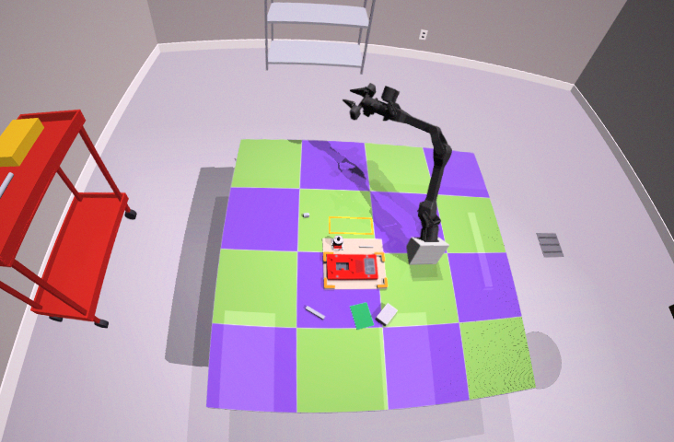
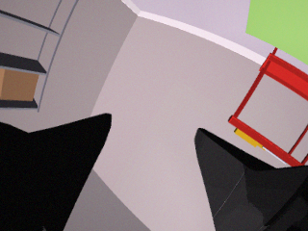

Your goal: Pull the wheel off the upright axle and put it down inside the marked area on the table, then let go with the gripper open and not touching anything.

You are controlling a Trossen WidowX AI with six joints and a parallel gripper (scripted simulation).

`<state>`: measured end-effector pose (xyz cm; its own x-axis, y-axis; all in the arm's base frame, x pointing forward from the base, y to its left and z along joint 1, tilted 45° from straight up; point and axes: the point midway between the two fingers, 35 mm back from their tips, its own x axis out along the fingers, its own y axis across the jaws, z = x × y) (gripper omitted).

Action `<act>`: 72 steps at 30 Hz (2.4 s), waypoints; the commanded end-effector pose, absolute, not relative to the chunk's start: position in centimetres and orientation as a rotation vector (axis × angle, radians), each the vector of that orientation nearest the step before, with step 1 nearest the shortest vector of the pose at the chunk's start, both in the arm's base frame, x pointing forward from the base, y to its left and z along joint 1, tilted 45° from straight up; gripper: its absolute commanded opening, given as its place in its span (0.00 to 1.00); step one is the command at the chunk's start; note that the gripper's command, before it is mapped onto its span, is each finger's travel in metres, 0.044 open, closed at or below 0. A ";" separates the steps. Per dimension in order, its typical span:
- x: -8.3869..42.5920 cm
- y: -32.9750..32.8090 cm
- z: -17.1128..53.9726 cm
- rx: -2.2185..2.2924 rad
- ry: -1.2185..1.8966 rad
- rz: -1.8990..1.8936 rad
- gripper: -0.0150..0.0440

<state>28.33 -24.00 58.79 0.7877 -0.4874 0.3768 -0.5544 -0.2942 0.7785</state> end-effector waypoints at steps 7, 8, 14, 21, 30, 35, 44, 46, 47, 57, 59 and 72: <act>36.9 -24.9 47.9 2.107 -0.615 -0.283 0.76; 37.7 -24.8 46.6 2.115 -0.593 -0.326 0.76; 41.6 -23.0 39.0 2.123 -0.443 -0.587 0.76; 44.4 -19.5 30.2 2.037 -0.238 -0.884 0.76; 44.7 -13.2 19.2 1.748 0.069 -1.233 0.76; 43.1 -9.3 13.7 1.478 0.253 -1.388 0.76; 37.7 -3.0 6.6 0.801 0.549 -1.515 0.76; 36.9 -2.1 5.9 0.682 0.585 -1.513 0.76; 36.7 -2.0 5.8 0.667 0.589 -1.512 0.76; 36.3 -1.9 5.7 0.666 0.589 -1.513 0.76; 36.3 -1.8 5.6 0.666 0.589 -1.513 0.76; 36.2 -7.0 0.5 0.664 0.586 -1.513 0.76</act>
